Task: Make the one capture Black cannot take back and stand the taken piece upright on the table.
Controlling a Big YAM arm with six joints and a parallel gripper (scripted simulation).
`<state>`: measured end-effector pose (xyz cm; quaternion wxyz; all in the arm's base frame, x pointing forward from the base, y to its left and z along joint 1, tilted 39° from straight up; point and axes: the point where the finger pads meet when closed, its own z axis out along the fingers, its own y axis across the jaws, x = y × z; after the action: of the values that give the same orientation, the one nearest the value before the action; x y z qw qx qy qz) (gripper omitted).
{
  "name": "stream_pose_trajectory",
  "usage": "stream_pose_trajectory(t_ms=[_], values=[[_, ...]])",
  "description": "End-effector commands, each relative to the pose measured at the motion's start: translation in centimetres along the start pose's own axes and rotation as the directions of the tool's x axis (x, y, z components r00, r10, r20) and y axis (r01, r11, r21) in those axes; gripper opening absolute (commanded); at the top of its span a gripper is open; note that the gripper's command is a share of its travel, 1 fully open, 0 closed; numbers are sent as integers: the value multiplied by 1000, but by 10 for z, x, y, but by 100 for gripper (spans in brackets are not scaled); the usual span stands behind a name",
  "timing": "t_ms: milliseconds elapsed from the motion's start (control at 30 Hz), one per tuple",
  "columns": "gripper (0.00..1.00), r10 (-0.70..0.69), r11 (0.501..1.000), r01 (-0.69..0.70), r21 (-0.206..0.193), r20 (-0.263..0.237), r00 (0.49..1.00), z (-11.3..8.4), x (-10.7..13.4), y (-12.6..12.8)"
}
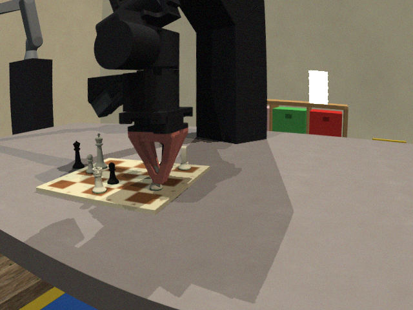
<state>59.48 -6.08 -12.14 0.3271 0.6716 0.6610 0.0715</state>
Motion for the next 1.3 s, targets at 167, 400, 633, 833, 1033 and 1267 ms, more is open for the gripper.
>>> stream_pose_trajectory(t_ms=[167,400,633,833,1033,1267], values=[[0,1,1000,-1,3,9,1000,7,-8,-3],[0,1,1000,-1,3,9,1000,7,-8,-3],[19,1,1000,-1,3,9,1000,7,-8,-3],[25,1,1000,-1,3,9,1000,7,-8,-3],[32,1,1000,-1,3,9,1000,7,-8,-3],[32,1,1000,-2,7,9,1000,6,-8,-5]])
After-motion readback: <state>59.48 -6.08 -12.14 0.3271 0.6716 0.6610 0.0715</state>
